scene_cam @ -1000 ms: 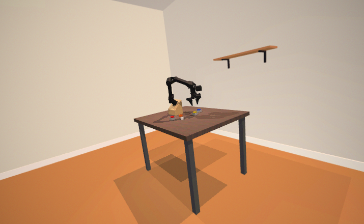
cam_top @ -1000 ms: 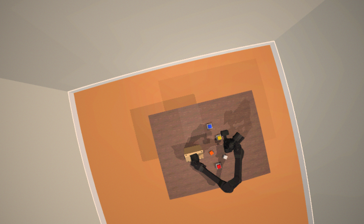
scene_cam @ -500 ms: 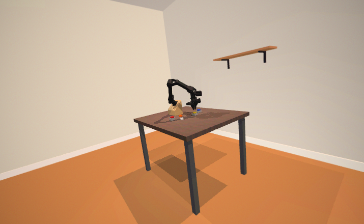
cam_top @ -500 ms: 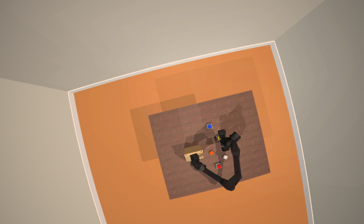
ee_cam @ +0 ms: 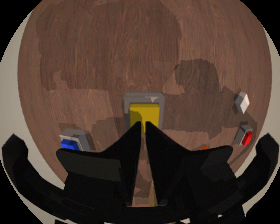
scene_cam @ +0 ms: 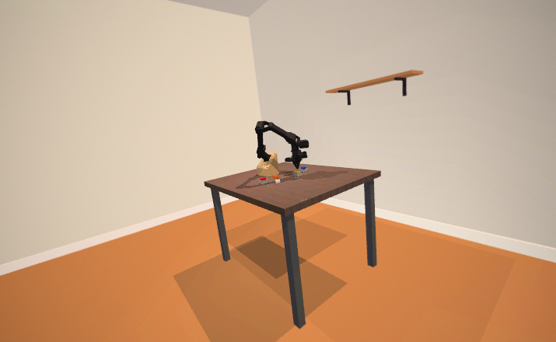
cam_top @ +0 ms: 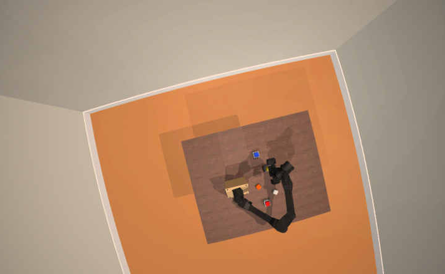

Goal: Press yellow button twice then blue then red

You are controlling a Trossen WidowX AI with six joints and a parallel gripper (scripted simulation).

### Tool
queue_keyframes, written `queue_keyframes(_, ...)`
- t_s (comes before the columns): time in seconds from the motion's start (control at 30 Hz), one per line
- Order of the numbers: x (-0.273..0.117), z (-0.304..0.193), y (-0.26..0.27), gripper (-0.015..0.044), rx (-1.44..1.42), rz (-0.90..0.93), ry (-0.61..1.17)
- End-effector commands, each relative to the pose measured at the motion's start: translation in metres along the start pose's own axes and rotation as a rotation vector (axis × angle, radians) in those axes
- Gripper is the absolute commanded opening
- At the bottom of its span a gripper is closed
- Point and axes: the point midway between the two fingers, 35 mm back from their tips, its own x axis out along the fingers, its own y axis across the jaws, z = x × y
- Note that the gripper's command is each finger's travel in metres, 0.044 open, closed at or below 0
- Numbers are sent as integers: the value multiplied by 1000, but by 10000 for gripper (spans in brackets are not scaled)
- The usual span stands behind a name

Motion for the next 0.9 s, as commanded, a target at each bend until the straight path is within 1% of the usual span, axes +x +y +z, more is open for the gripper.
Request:
queue_keyframes(0.0,8,-3,-1,20,-11,-8,7)
queue_keyframes(0.4,26,-4,-2,20,-11,-10,7)
queue_keyframes(0.87,26,-4,-2,20,-11,-10,7)
